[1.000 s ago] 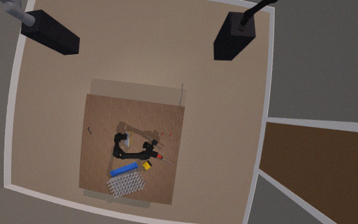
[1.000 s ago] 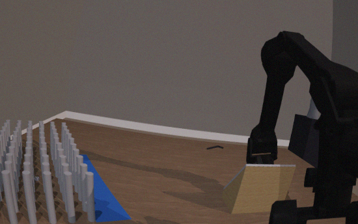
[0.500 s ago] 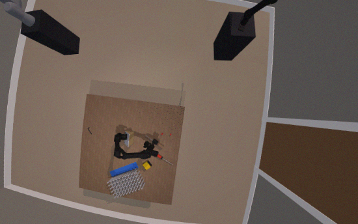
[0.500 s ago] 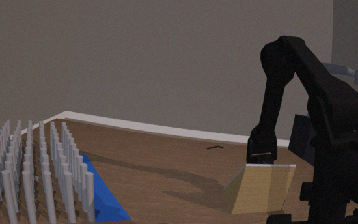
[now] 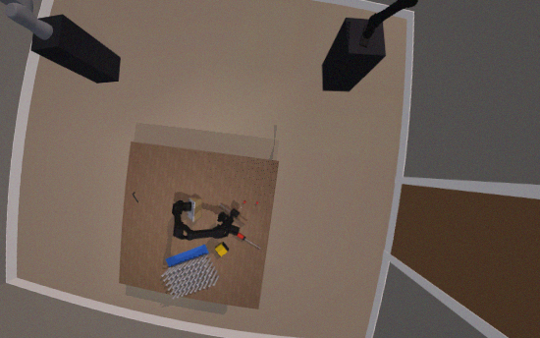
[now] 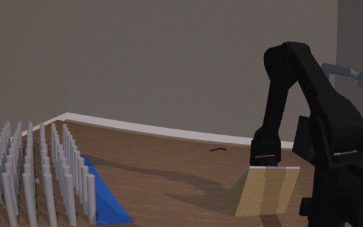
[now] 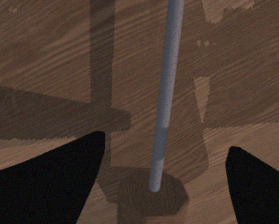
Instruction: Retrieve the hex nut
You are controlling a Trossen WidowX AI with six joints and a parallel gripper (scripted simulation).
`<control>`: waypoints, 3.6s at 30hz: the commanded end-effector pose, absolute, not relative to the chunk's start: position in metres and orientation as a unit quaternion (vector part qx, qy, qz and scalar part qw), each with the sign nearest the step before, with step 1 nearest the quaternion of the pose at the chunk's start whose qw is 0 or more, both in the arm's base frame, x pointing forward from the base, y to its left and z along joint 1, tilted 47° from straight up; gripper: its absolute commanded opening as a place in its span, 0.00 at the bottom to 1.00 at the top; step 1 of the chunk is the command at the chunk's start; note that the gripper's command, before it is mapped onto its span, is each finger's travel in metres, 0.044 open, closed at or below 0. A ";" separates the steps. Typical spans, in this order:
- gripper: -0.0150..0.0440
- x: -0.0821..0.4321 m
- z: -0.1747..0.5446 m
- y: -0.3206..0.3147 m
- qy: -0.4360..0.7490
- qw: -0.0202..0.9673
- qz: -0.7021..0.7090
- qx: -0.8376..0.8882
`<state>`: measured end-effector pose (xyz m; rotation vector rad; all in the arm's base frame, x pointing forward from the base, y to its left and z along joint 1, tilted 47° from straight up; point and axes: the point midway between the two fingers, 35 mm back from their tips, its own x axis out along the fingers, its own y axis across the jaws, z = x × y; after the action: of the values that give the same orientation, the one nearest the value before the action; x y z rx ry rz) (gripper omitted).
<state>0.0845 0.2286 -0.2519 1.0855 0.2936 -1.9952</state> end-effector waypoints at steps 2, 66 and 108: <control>0.73 0.083 -0.258 0.221 0.116 0.416 -0.793 0.430; 0.25 0.071 -0.238 0.279 -0.192 0.186 -0.717 0.644; 0.25 0.063 -0.274 0.249 -0.233 0.138 -0.696 0.665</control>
<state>0.0629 0.2533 -0.2702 1.9207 -0.6797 -2.0168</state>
